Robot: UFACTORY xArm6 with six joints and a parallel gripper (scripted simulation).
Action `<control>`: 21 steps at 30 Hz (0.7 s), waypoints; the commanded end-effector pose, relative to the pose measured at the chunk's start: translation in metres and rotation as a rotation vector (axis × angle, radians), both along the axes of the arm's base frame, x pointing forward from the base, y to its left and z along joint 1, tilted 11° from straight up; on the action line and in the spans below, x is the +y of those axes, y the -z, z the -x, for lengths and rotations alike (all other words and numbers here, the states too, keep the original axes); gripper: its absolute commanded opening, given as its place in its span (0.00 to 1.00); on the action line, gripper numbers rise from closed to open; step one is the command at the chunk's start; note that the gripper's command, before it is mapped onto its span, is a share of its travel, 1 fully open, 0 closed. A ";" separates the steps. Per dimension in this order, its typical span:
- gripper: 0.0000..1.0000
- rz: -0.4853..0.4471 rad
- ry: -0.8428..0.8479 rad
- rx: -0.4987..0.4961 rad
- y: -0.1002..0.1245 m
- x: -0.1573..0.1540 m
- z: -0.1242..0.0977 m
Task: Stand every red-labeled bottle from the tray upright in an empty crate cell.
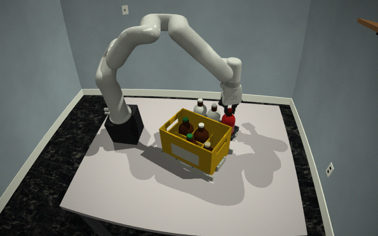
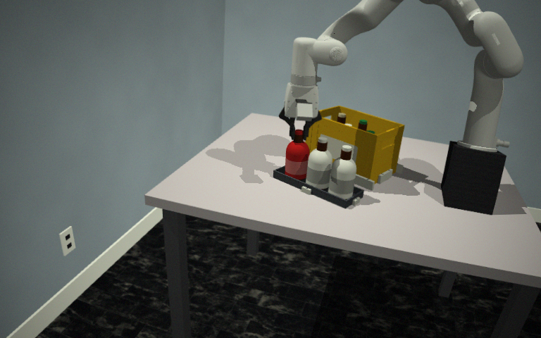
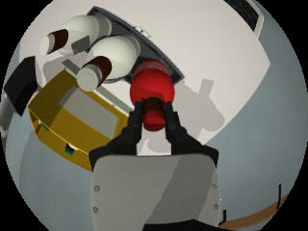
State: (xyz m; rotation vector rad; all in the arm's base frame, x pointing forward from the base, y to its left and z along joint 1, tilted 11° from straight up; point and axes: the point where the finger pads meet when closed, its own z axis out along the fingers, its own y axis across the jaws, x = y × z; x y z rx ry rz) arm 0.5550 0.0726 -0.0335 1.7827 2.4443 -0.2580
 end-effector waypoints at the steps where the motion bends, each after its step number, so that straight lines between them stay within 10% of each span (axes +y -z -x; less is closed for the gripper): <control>1: 0.00 -0.001 -0.001 -0.005 -0.002 0.001 -0.002; 21: 0.00 -0.001 -0.001 -0.005 -0.004 0.001 -0.002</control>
